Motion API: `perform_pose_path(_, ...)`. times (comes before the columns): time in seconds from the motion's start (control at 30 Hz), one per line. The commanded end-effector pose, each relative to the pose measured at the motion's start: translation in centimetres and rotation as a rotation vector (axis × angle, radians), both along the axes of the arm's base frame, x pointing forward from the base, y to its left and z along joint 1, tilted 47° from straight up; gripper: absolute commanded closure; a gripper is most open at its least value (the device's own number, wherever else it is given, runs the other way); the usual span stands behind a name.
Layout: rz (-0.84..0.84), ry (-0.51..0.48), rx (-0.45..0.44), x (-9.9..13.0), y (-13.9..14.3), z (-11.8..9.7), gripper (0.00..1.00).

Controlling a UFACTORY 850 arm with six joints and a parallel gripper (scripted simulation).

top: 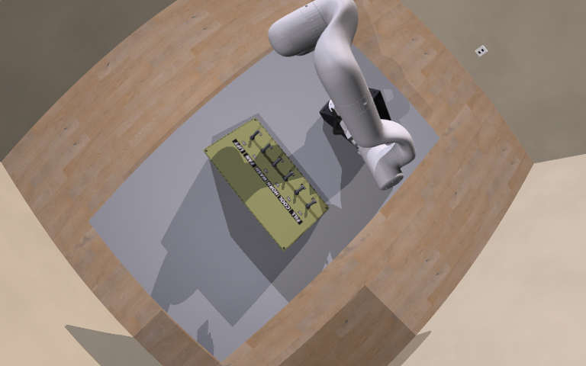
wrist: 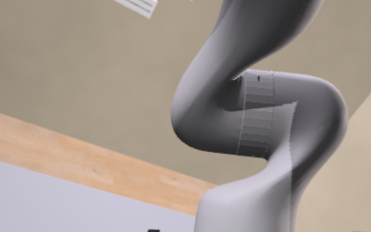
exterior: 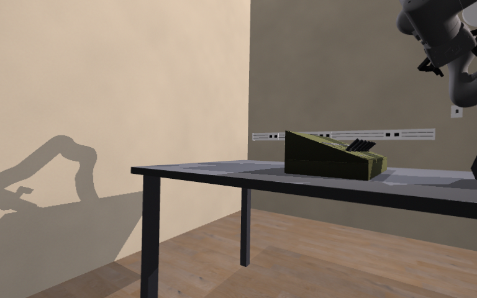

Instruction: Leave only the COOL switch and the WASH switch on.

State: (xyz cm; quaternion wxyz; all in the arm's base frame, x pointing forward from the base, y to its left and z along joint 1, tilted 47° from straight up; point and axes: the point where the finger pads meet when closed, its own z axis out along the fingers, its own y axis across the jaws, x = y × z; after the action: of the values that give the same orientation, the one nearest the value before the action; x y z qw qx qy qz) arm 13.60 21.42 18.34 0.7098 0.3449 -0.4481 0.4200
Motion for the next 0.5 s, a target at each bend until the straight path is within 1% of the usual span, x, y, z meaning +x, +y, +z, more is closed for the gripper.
perform_pose_path(0.0, 0.000, -0.001, 0.001, 0.01, 0.06, 0.02, 0.00)
perform_pose_path(0.47, 0.004, 0.003, 0.009, 0.14, -0.03, -0.11, 0.00)
